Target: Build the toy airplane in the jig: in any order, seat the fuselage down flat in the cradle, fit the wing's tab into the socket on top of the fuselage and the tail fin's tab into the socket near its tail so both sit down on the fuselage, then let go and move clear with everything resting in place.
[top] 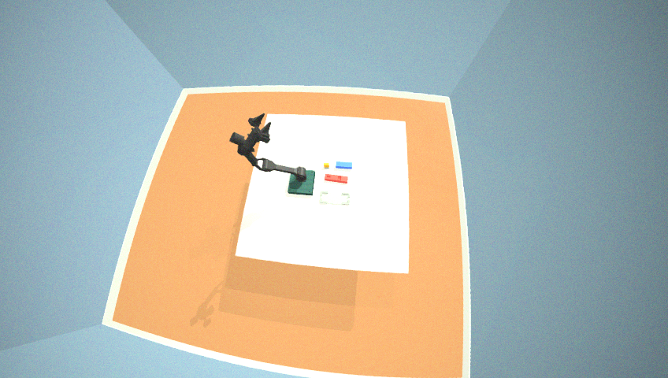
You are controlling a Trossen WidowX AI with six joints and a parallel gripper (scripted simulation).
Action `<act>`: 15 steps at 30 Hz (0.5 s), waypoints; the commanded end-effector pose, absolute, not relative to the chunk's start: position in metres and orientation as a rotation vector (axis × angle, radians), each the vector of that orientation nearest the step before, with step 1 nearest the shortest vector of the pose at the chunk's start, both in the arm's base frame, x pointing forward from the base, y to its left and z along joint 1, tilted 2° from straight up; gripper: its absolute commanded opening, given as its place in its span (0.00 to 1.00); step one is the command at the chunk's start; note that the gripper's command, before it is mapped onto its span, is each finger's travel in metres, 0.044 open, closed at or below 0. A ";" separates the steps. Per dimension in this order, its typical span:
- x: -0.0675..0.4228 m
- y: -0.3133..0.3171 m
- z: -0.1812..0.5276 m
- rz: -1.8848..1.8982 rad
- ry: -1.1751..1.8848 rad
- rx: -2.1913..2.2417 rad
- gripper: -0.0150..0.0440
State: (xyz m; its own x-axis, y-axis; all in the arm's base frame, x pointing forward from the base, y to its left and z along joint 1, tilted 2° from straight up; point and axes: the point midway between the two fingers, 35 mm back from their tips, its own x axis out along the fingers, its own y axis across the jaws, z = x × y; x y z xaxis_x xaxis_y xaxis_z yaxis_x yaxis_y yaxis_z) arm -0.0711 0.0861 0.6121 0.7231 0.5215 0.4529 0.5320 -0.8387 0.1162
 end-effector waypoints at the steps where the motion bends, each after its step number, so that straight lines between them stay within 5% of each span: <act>1: -0.071 0.086 0.612 -0.751 -0.885 -2.896 0.98; 15: 0.119 0.064 0.556 0.175 -0.518 -2.164 1.00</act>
